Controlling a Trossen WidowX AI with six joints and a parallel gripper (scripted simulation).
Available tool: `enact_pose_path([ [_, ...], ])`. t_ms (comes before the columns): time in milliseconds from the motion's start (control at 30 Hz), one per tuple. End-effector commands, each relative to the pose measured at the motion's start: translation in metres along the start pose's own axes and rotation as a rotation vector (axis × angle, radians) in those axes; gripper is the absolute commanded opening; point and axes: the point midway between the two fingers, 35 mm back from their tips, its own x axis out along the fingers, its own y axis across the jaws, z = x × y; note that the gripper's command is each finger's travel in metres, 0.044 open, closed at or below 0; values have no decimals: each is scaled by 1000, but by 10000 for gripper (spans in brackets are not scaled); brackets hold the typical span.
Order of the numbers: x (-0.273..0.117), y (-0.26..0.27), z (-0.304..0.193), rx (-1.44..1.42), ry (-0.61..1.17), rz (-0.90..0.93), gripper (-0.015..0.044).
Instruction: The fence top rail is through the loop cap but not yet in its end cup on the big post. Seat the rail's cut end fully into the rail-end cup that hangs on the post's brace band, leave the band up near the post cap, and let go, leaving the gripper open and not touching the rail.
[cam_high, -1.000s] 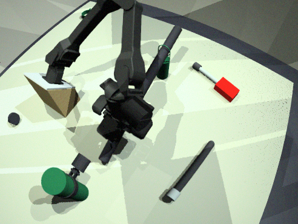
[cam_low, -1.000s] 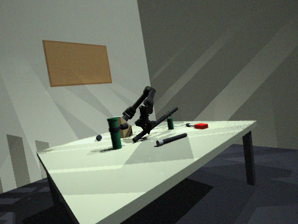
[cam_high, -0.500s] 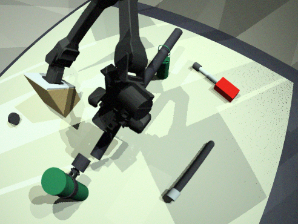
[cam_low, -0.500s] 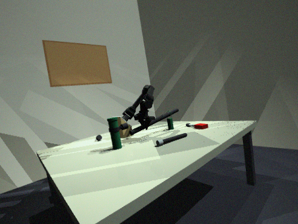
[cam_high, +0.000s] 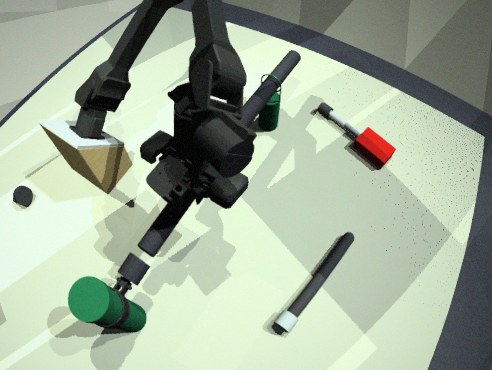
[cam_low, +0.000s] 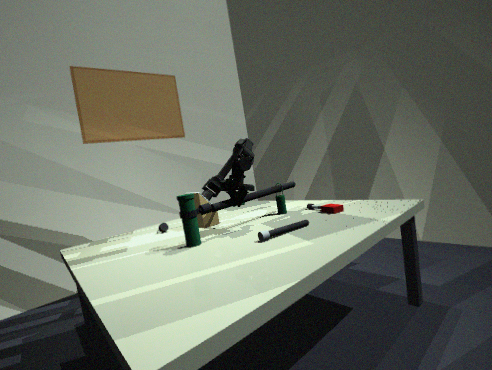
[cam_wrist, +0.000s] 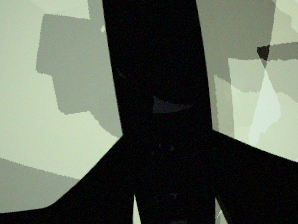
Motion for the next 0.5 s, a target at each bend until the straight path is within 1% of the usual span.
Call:
enact_pose_path([
  [0, 0, 0, 0, -1, 1, 2, 0],
  [467, -3, 2, 2, -1, 0, 2, 0],
])
